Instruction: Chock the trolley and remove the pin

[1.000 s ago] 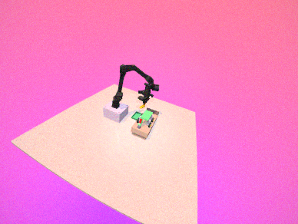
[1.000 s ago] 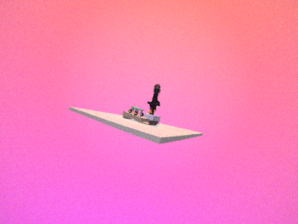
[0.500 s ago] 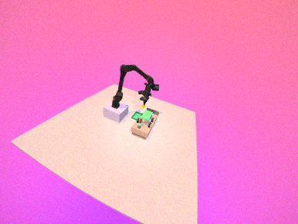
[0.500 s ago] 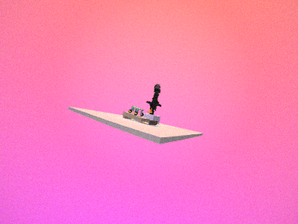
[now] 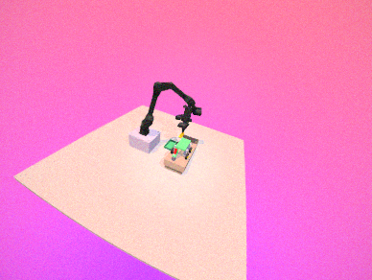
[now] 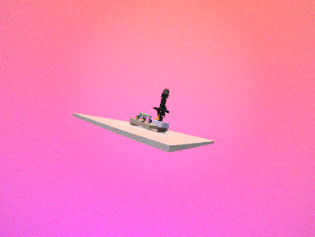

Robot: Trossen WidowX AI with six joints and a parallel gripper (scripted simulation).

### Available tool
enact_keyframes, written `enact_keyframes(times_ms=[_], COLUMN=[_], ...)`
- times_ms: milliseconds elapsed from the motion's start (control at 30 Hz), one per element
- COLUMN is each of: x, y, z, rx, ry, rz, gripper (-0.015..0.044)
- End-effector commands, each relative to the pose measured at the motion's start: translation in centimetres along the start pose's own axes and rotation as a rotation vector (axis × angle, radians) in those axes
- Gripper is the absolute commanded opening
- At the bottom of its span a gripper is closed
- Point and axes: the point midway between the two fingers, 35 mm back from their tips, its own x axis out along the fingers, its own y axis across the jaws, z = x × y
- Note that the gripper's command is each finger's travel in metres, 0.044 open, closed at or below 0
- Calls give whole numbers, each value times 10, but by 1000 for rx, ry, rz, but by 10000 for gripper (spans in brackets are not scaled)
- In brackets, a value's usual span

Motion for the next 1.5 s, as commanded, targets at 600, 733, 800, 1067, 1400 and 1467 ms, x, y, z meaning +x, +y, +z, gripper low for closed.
enact_keyframes(times_ms=[600, 733, 800, 1067, 1400, 1467], x=[45, 52, 56, 64, 60, 60], y=[-3, -2, -1, 1, 8, 10], z=[-6, -6, -5, -3, -6, -7], rx=[-4, -4, -4, -4, -4, -4], ry=[3, 3, 2, 2, 3, 3], rz=[4, 4, 4, 4, 5, 5], gripper=[0, 0, 0, 0, 0, 0])
